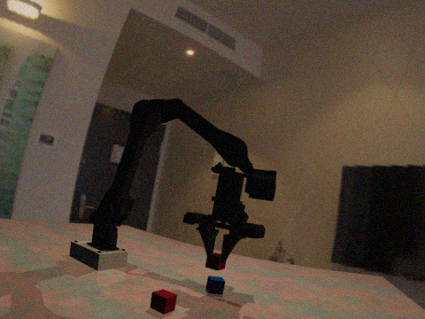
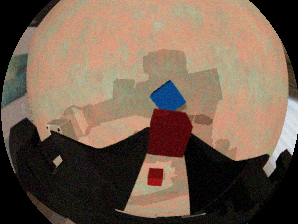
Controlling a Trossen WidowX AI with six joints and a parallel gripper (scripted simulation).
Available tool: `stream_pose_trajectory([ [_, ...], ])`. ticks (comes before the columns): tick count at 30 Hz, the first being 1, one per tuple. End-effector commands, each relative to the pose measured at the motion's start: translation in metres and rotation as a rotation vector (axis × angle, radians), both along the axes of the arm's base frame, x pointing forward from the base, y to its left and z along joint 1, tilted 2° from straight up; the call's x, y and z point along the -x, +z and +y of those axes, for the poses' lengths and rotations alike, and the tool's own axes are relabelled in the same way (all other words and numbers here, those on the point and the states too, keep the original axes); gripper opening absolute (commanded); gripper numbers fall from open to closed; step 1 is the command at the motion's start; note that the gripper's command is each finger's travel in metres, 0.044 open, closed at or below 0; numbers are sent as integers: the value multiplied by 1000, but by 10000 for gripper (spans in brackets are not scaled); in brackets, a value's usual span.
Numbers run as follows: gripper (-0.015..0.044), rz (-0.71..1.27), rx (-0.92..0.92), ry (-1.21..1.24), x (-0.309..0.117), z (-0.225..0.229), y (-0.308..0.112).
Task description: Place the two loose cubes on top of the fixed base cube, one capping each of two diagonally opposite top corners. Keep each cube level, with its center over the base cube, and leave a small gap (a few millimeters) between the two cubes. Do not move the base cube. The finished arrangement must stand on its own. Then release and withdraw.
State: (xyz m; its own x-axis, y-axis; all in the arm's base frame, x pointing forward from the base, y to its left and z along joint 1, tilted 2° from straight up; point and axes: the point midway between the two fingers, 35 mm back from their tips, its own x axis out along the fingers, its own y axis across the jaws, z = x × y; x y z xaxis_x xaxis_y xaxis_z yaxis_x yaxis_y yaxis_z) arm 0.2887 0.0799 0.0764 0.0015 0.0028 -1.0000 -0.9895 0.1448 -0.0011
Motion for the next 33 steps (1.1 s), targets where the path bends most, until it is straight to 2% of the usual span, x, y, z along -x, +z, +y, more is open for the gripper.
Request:
stream_pose_trajectory([
  [1,105,1,-5,-10,2,3,-2],
  [33,105,1,-5,-11,2,3,-28],
])
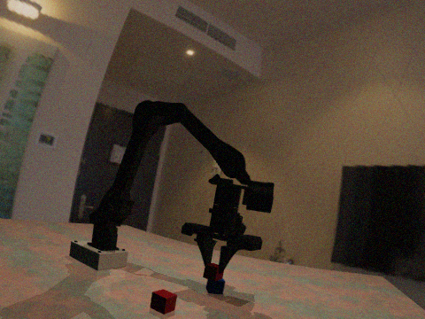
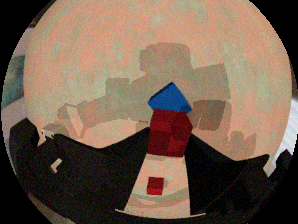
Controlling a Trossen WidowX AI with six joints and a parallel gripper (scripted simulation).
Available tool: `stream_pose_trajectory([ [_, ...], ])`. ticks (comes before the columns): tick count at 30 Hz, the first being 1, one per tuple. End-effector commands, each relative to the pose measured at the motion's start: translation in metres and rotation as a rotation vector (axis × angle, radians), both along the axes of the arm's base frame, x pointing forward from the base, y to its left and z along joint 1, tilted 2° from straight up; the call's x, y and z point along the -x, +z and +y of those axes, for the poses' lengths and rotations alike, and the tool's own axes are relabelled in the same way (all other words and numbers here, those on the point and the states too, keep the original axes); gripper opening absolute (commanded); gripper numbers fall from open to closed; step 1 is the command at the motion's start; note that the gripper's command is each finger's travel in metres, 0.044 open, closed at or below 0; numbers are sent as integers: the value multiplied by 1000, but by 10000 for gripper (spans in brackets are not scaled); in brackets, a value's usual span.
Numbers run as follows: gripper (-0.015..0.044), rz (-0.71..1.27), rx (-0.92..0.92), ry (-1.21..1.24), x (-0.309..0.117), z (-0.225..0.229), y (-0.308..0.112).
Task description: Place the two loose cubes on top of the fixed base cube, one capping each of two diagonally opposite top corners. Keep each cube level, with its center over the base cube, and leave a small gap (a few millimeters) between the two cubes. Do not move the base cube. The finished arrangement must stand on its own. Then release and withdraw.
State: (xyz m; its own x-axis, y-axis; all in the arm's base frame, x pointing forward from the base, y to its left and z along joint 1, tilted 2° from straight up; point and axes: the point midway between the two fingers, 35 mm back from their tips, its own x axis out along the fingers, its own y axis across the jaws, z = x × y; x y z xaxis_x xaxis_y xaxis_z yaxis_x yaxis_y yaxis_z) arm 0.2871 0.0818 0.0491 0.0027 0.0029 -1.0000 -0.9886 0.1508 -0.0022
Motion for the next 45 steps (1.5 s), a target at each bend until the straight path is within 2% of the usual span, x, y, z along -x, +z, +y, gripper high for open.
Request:
stream_pose_trajectory([
  [1,105,2,-4,-5,0,1,-1],
  [17,105,2,-4,-4,0,1,-2],
  [21,205,2,-4,-4,0,1,-2],
  [44,205,0,0,0,0,0,29],
  [45,231,-2,0,1,-1,-1,26],
])
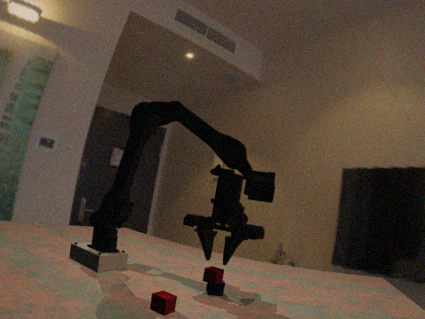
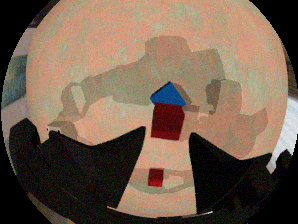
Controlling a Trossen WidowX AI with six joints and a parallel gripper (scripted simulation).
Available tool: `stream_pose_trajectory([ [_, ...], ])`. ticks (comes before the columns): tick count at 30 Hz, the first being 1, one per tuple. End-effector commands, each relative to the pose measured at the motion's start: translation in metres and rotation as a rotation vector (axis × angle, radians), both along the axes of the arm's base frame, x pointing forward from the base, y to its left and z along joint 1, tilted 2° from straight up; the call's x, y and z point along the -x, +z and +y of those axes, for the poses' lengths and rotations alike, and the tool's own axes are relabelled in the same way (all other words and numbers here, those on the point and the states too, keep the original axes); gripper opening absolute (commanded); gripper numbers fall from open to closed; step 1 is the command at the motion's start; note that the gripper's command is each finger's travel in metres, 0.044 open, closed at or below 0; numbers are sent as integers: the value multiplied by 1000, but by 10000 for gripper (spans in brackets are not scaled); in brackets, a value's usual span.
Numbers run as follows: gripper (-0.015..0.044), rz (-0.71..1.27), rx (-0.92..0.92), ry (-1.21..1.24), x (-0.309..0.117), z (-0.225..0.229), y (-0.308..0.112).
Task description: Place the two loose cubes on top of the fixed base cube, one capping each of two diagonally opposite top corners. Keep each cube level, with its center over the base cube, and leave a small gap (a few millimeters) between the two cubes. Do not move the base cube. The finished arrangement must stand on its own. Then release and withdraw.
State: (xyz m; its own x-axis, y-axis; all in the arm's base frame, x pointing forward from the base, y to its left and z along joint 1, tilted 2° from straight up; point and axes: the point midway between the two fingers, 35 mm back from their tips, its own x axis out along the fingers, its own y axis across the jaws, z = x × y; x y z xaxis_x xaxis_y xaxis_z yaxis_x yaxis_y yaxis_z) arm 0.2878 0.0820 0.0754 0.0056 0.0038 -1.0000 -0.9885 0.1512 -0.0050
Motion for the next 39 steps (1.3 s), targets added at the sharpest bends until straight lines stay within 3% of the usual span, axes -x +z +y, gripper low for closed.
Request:
stream_pose_trajectory([
  [1,257,1,1,3,-1,-5,1],
  [21,265,6,12,85,18,-163,41],
  [27,265,7,13,87,20,-167,41],
  [34,265,7,13,87,20,-168,-14],
  [39,265,7,12,87,21,-168,-20],
])
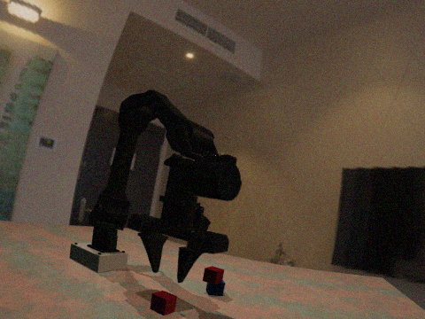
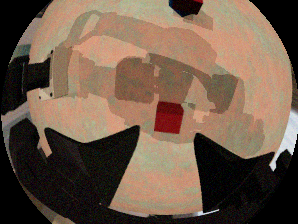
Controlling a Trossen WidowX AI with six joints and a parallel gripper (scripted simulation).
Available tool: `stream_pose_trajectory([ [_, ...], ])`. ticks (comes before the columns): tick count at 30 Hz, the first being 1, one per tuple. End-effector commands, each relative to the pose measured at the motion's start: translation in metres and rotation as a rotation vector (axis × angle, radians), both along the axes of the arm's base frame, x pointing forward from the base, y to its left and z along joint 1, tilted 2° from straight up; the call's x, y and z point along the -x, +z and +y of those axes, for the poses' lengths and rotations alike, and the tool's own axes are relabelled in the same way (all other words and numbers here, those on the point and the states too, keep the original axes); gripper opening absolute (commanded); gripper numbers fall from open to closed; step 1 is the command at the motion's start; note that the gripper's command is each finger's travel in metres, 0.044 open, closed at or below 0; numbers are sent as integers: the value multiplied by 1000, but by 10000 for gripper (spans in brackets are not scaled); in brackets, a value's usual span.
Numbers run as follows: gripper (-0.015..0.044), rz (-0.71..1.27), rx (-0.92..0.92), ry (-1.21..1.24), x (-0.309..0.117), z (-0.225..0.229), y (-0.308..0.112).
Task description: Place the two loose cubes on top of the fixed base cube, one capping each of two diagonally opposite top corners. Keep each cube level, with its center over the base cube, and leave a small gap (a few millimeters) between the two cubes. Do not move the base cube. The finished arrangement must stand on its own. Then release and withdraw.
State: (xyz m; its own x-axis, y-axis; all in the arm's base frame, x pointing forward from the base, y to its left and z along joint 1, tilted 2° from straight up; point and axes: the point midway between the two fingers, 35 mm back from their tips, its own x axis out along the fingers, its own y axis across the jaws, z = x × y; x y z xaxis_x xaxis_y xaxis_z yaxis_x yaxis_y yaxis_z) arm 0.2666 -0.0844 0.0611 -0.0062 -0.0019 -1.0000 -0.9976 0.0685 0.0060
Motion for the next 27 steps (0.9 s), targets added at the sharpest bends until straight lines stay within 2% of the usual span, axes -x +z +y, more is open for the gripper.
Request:
stream_pose_trajectory([
  [1,265,-5,7,4,0,-1,-6],
  [27,265,-5,6,3,0,-2,-49],
])
